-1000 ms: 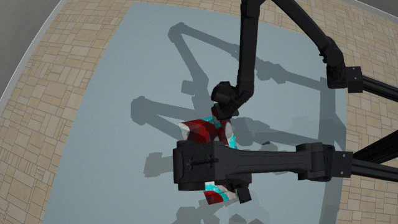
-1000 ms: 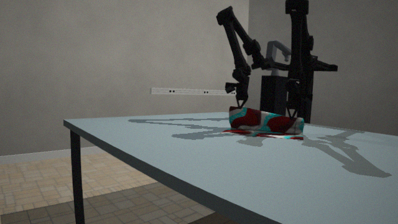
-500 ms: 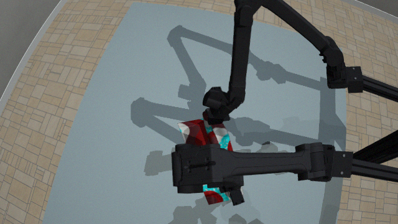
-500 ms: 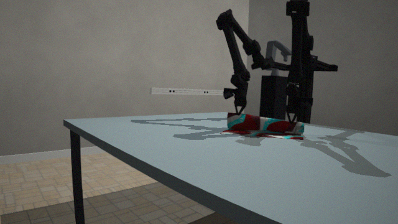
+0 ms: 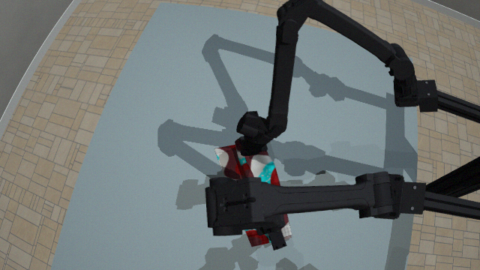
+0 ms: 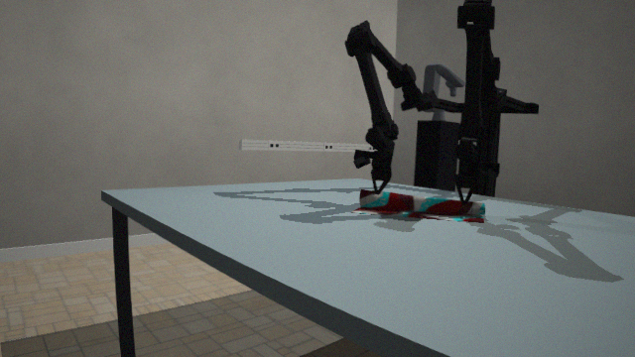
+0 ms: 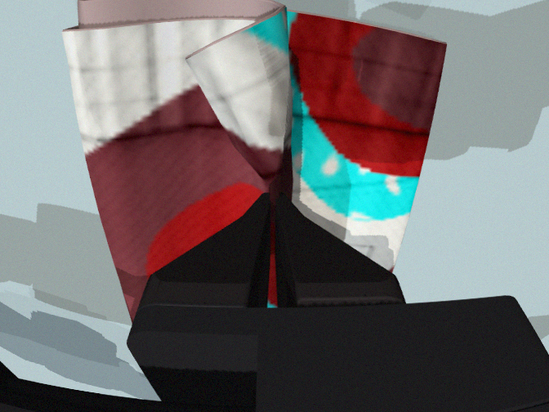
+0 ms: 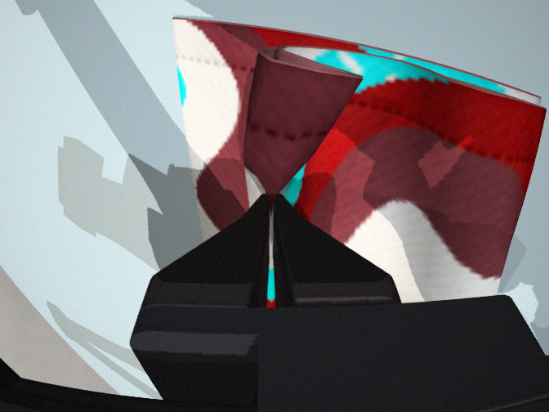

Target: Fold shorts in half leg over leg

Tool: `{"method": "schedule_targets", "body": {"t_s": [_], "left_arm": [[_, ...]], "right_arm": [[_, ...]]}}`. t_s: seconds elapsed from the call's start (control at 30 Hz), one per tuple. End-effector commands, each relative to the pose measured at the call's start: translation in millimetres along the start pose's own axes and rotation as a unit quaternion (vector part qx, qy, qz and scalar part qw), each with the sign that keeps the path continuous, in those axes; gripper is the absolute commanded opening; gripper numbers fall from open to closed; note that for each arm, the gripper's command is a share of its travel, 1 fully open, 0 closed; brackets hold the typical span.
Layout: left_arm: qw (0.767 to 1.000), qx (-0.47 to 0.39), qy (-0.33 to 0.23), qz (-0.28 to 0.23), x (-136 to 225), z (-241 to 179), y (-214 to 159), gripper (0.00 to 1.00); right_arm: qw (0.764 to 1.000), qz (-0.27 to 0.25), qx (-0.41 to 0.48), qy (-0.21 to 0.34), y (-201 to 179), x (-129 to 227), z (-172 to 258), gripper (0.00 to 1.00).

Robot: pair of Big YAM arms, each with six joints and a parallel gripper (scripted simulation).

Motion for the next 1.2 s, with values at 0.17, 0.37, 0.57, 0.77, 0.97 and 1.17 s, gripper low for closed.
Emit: {"method": "schedule_targets", "body": {"t_s": [0.17,0.37,0.57,0.77,0.97,1.17], "left_arm": [[1.0,0.016,0.013,-0.008,-10.9,-2.1,6.9,0.0],[0.999,0.031,0.014,-0.008,-28.6,-23.0,4.9,0.0],[1.0,0.024,0.006,-0.009,-7.2,-19.1,6.9,0.0],[1.0,0.023,0.002,-0.008,-7.5,-21.6,6.2,0.0],[0.999,0.038,-0.011,-0.005,-14.2,-44.4,1.2,0.0],[0.999,0.043,0.007,-0.011,-28.2,-29.6,5.2,0.0]], "right_arm": [[1.0,-0.021,-0.005,0.016,26.9,-1.6,21.0,0.0],[1.0,-0.007,0.014,0.004,9.0,-45.1,13.8,0.0],[1.0,-0.01,0.008,0.006,11.2,-47.2,16.8,0.0],[1.0,-0.01,0.009,0.006,9.0,-49.7,13.9,0.0],[0.999,-0.017,0.016,0.034,13.7,-61.5,19.3,0.0],[0.998,-0.027,0.015,0.046,31.9,-49.9,44.6,0.0]]}}
Point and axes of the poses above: on each arm, the point where the finger pads meet when closed, its own x axis back along the fingers, its own z axis across the jaws, y = z × x, the point moved 3 cm from there along x, back along the fingers, and after that the axes turned 2 degrees about x, right-handed, at the moved point
